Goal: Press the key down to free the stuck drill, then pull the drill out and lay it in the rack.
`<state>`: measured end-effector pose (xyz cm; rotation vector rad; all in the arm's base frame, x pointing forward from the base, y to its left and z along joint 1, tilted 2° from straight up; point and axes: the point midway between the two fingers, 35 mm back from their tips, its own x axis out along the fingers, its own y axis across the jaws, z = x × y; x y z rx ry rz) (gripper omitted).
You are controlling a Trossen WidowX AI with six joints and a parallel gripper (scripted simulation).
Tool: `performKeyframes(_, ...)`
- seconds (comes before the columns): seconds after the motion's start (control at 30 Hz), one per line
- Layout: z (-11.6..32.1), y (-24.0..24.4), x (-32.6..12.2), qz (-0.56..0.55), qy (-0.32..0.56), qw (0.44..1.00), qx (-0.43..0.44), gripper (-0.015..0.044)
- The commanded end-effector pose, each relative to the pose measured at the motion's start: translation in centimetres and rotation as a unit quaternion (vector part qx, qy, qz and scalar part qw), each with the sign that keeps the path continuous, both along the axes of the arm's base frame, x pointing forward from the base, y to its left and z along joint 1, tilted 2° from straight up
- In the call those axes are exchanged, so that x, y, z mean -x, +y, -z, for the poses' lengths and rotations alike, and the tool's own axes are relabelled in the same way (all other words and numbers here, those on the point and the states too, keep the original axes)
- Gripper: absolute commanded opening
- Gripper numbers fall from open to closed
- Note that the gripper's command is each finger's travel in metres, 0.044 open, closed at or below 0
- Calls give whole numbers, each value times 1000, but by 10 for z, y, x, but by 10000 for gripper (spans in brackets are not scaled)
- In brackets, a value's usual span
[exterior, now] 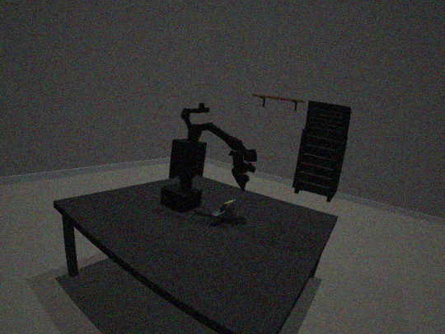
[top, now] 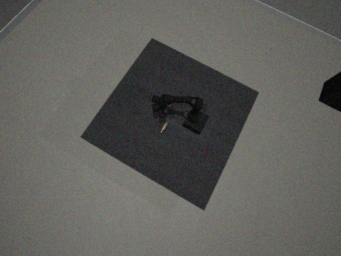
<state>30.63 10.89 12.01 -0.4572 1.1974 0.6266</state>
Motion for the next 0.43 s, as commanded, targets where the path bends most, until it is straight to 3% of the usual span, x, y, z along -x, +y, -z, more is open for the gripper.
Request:
performKeyframes(0.0,-35,-51,-10,138,-23,989,-53,440)
performKeyframes(0.2,-89,-130,-2,335,-74,931,-126,440)
performKeyframes(0.4,-141,-196,33,502,-136,833,-190,440)
